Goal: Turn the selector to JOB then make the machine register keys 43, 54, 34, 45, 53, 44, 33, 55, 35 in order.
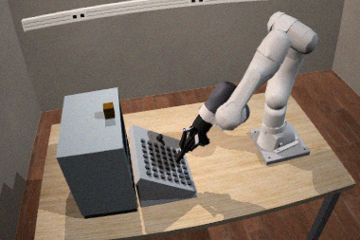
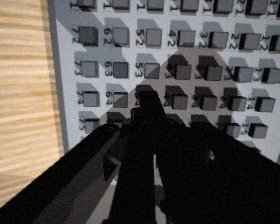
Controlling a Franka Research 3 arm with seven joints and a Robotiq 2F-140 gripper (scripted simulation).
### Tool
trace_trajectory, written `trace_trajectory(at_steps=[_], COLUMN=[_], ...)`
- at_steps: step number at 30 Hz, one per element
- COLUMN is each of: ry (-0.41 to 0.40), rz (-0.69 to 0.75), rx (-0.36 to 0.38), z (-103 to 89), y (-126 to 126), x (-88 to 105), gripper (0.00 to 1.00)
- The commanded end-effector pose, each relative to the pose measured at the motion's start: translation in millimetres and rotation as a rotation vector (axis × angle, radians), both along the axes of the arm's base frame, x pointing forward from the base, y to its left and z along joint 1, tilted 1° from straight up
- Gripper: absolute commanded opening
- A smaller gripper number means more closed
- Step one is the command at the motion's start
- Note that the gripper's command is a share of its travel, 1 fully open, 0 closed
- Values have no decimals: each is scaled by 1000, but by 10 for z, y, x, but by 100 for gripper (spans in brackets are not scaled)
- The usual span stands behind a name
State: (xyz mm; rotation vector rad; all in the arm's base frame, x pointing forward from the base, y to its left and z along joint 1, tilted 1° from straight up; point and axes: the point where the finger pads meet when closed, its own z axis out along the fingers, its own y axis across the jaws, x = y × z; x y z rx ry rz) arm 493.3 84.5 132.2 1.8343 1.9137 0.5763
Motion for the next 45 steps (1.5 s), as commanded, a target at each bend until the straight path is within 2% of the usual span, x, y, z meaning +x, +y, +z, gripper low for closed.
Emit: trace_trajectory(at_steps=[1, 18, 45], ry=[-3, -3, -3], rz=[-51, -51, -51], rx=[7, 6, 7], z=[26, -137, -147], y=[-45, -48, -48], x=[33, 146, 153], gripper=[10, 10, 10])
